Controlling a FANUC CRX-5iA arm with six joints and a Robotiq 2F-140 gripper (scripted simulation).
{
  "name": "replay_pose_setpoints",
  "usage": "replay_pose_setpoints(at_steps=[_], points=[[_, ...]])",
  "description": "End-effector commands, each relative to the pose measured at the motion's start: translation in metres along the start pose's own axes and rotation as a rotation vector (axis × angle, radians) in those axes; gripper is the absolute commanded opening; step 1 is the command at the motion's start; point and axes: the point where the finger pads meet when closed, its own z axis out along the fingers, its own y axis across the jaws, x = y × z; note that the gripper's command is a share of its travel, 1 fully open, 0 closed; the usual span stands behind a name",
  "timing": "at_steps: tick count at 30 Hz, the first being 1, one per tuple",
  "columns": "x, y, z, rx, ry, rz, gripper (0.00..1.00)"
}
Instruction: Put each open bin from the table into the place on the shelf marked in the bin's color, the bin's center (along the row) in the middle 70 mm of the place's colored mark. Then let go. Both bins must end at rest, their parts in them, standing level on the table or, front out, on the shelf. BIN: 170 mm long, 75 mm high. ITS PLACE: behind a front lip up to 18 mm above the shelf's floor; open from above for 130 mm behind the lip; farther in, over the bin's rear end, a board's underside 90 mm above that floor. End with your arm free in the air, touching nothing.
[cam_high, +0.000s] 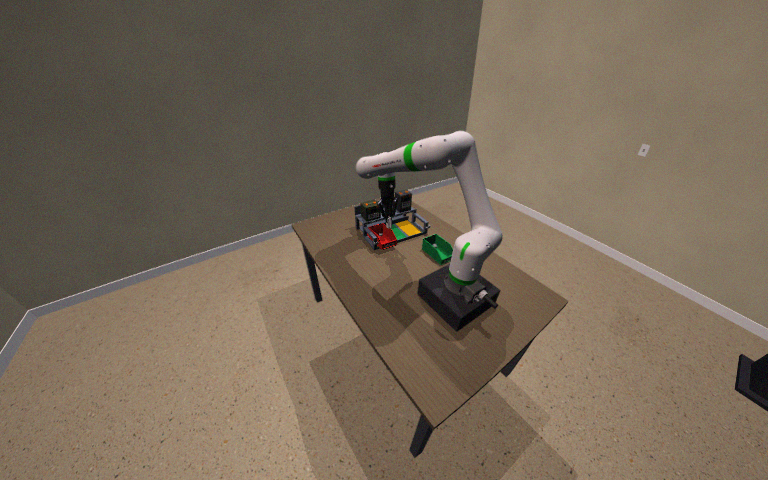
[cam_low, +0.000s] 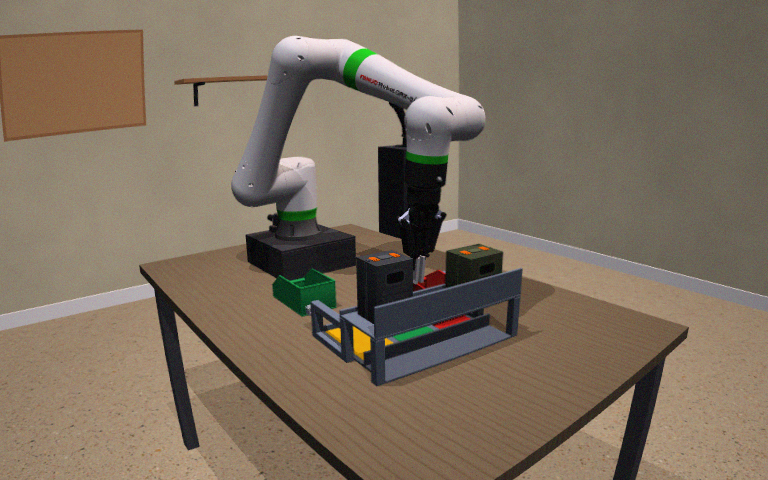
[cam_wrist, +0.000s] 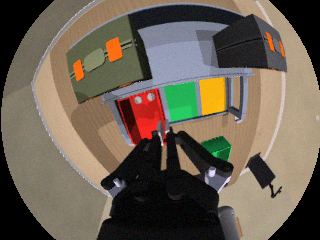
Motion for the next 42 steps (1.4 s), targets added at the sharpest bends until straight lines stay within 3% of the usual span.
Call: replay_pose_setpoints(at_steps=[1, 27, 42], points=[[-0.001, 0.0, -0.007, 0.0, 0.0, 0.0, 0.06], [-0.006, 0.0, -0.048, 0.0, 0.0, 0.0, 0.06], [-0.008, 0.0, -0.06, 0.0, 0.0, 0.0, 0.06]])
